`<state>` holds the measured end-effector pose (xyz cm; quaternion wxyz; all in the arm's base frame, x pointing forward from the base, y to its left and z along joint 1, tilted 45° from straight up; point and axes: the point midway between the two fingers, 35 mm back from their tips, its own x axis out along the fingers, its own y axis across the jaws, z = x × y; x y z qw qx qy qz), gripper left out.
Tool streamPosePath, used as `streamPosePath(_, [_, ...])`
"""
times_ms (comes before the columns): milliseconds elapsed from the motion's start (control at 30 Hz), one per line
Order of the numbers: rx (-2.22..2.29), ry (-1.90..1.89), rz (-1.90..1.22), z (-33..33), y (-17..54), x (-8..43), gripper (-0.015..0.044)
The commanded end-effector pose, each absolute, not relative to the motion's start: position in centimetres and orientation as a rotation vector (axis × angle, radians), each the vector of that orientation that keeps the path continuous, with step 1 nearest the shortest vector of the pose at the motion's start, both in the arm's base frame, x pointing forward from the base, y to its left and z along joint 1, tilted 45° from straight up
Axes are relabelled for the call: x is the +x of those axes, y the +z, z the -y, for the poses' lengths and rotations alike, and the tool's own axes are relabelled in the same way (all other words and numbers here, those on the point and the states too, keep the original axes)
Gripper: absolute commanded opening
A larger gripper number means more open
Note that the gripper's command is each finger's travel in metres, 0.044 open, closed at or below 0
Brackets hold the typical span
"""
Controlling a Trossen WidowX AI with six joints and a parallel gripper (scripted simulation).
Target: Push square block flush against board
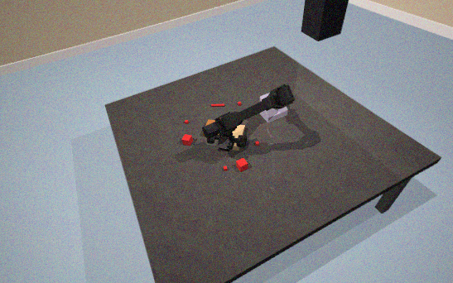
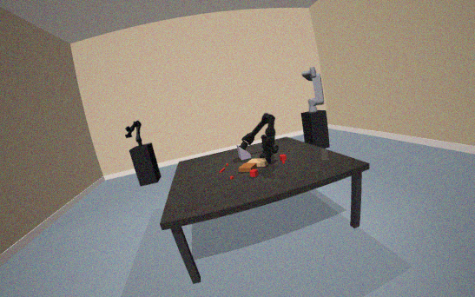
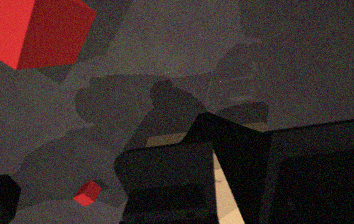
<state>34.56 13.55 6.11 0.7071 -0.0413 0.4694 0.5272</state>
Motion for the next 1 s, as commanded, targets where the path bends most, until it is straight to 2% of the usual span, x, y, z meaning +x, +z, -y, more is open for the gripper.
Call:
streamPosePath(0, [-0.089, 1.168, -1.050, -13.2, 5.7, 34.1, 0.0000])
streamPosePath(967, [-0.090, 1.168, -1.051, -12.8, 5.3, 33.8, 0.0000])
